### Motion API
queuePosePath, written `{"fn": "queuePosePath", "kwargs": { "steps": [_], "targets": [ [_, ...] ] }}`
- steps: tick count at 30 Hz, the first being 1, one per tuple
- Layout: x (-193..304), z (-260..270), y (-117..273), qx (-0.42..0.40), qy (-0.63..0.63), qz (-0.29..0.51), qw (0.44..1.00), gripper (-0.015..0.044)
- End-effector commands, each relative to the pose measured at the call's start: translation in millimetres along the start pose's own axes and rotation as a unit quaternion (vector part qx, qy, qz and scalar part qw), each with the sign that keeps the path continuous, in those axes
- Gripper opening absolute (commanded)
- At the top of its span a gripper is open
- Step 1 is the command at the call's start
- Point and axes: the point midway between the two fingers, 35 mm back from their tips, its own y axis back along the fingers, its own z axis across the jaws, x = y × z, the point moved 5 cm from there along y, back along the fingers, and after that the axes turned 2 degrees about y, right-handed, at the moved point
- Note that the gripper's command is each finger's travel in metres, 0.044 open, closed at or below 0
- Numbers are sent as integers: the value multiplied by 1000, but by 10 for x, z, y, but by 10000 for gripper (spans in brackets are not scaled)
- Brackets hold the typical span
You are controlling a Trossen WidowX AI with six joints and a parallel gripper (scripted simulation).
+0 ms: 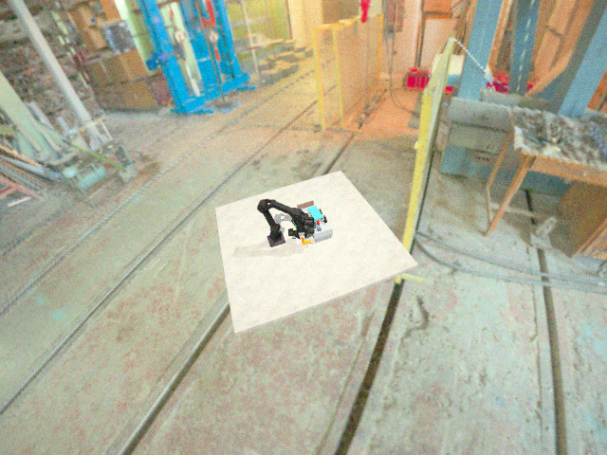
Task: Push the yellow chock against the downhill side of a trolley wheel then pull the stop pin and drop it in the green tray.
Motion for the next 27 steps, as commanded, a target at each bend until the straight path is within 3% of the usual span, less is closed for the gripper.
{"fn": "queuePosePath", "kwargs": {
  "steps": [1,18,23,27],
  "targets": [
    [3,1,-30,-1,2,1,1000,190],
    [4,3,-271,-1,2,2,1000,190],
    [2,-2,-233,1,0,0,1000,59],
    [2,-2,-233,1,0,0,1000,32]
  ]
}}
